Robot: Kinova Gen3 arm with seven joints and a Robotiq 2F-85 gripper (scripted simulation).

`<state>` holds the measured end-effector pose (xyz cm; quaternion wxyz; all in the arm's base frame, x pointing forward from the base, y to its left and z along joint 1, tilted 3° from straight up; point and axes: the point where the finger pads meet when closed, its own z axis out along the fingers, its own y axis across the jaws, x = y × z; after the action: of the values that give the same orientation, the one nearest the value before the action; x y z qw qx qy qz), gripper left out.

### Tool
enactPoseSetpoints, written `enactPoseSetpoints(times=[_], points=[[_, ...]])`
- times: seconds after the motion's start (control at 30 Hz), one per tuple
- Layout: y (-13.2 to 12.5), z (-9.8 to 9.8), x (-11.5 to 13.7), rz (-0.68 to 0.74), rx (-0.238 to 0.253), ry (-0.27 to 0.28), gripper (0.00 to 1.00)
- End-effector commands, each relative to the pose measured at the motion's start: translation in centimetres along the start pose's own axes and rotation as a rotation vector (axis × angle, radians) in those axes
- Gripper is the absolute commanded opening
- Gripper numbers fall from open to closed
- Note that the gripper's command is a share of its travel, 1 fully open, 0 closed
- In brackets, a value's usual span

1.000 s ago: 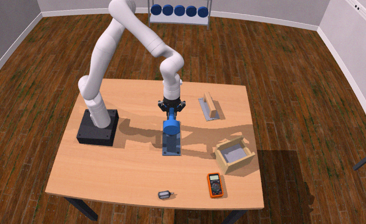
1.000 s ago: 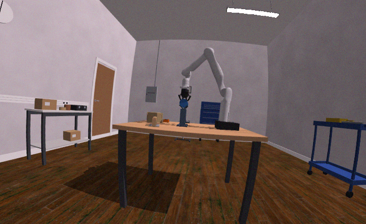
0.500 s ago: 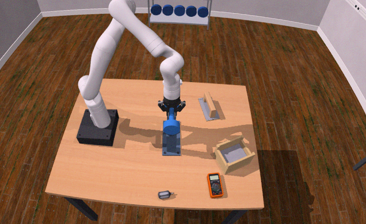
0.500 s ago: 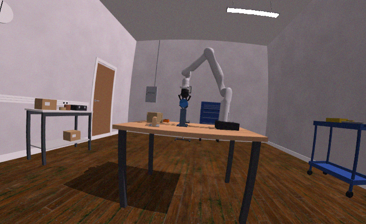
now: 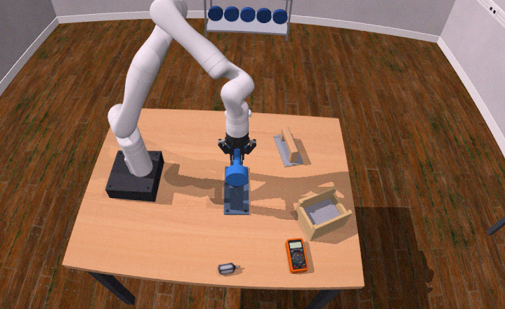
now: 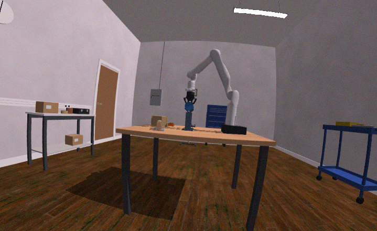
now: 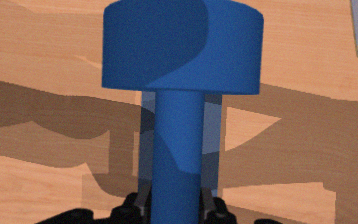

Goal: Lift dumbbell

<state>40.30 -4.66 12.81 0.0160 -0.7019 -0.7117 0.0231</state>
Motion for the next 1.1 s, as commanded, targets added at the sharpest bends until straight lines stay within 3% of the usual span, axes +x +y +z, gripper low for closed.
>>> enactPoseSetpoints(times=[0.0, 0.6, 1.07], points=[[0.4, -0.7, -0.1, -0.001, -0.011, -0.002, 0.10], [0.2, -3.9, 0.0, -0.002, -0.011, -0.002, 0.10], [0.2, -7.6, 0.0, -0.001, -0.011, -0.002, 0.10]])
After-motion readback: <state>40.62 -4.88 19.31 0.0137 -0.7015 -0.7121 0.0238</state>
